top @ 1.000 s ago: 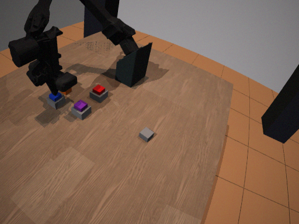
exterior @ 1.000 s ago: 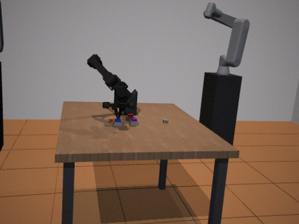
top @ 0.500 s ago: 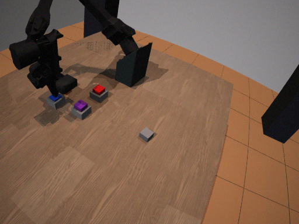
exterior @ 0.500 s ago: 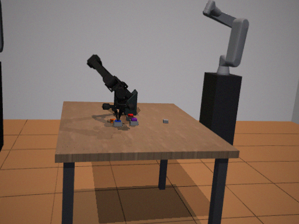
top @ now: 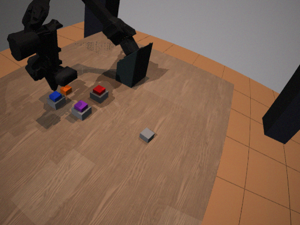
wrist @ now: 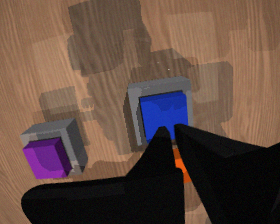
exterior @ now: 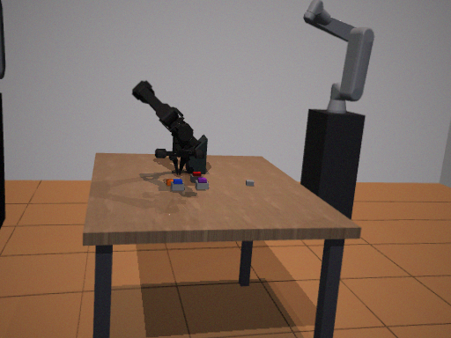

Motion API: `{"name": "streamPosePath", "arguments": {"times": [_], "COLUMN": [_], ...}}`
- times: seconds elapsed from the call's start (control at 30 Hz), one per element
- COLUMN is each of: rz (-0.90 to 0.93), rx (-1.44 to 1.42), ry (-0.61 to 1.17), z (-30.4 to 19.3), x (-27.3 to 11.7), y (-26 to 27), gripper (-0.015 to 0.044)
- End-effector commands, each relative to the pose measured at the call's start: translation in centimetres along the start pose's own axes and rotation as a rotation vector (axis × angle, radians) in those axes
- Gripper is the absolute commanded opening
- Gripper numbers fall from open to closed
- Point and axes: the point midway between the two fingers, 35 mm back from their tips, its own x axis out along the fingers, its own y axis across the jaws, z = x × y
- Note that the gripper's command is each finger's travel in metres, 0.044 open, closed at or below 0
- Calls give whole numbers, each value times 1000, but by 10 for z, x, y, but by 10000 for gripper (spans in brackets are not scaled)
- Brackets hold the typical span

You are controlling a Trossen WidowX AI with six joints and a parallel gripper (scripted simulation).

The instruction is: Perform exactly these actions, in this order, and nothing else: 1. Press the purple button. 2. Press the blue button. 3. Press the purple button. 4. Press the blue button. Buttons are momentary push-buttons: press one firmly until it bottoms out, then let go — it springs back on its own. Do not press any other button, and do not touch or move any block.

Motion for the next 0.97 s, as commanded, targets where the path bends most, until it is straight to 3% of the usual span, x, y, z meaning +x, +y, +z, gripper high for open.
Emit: {"name": "streamPosePath", "arguments": {"times": [0.0,0.2,0.43,0.67,0.93], "rz": [7,71,76,19,17], "rx": [3,-10,-14,4,5], "ry": [-2,-18,-5,3,3], "z": [4,19,-8,-64,-65], "x": [-8,-37,-62,-70,-70], "y": [11,116,229,316,317], "gripper": [73,230,400,400,400]}}
